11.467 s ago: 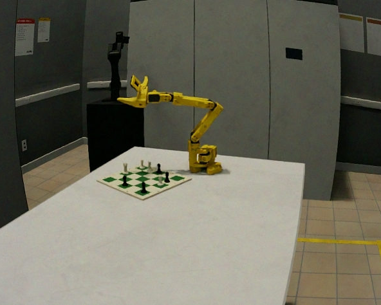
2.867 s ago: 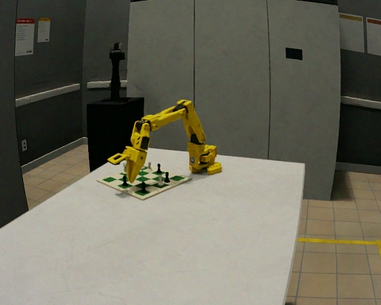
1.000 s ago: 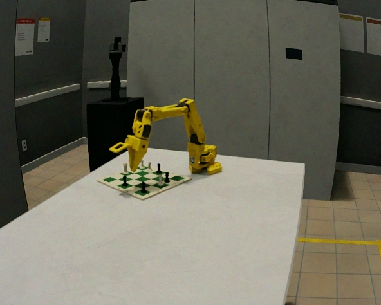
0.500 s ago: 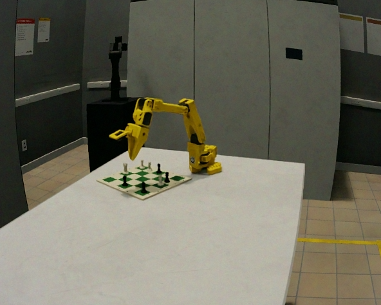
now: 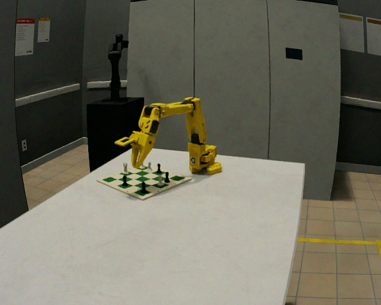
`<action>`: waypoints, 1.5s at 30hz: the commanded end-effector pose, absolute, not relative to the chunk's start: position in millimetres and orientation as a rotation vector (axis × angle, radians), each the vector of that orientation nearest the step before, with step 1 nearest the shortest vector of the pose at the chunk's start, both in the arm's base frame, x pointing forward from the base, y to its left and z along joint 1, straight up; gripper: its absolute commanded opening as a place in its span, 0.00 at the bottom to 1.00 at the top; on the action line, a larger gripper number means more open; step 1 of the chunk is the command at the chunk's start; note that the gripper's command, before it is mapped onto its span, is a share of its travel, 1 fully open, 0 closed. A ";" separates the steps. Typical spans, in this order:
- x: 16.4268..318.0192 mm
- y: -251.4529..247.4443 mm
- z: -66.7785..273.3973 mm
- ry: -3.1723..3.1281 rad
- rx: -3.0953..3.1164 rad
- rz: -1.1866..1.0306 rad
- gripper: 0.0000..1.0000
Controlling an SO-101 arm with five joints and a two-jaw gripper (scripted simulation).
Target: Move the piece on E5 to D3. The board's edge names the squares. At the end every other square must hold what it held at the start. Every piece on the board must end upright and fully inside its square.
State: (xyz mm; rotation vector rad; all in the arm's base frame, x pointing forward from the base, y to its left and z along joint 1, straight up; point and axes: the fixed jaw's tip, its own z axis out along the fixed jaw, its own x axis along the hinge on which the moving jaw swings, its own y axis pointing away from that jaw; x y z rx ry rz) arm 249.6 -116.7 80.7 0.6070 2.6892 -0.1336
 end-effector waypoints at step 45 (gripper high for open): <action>246.3 -90.2 58.0 2.550 0.491 -0.139 0.09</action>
